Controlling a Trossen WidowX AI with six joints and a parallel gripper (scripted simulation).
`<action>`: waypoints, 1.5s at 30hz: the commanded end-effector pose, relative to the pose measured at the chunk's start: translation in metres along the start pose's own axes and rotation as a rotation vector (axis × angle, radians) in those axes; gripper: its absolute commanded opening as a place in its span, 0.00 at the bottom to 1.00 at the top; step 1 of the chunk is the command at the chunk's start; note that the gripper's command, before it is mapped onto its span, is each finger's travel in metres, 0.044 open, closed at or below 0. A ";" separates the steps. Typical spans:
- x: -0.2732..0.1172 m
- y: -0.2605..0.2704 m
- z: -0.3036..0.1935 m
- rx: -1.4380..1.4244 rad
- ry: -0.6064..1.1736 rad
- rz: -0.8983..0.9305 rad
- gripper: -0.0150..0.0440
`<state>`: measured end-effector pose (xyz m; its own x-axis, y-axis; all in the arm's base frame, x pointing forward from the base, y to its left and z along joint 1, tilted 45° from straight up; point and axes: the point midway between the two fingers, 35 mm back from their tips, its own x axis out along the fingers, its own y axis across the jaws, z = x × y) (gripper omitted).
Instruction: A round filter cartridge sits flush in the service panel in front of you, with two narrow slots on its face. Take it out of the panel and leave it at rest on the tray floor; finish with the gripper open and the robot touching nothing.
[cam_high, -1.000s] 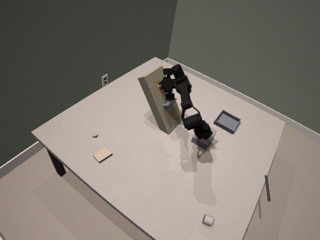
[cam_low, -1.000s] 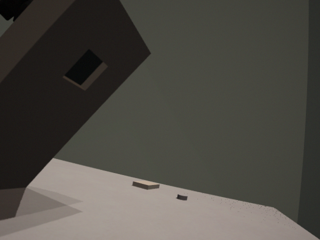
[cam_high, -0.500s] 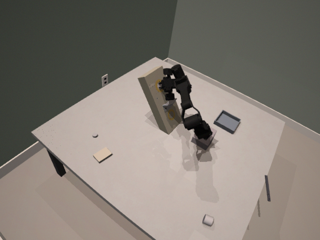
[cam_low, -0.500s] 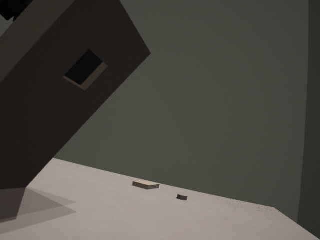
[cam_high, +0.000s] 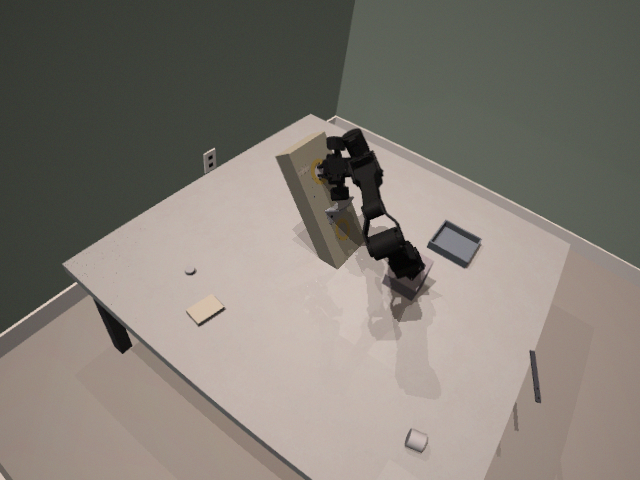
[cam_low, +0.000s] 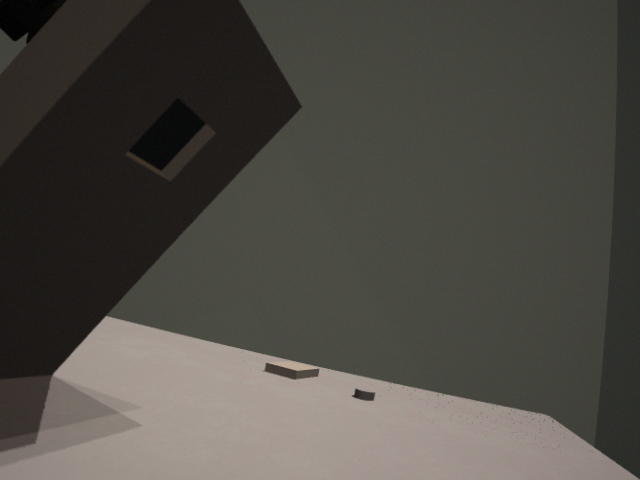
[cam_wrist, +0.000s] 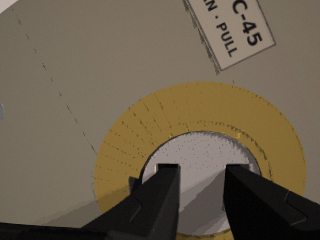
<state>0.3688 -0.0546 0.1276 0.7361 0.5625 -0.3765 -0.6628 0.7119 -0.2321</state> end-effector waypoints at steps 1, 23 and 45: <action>0.009 0.001 -0.001 -0.010 0.017 0.002 0.25; 0.009 0.001 -0.001 -0.010 0.017 0.002 0.25; -0.072 0.000 -0.001 -0.008 0.021 0.004 0.25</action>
<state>0.3239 -0.0899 0.1461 0.7251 0.5572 -0.4047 -0.6697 0.7075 -0.2257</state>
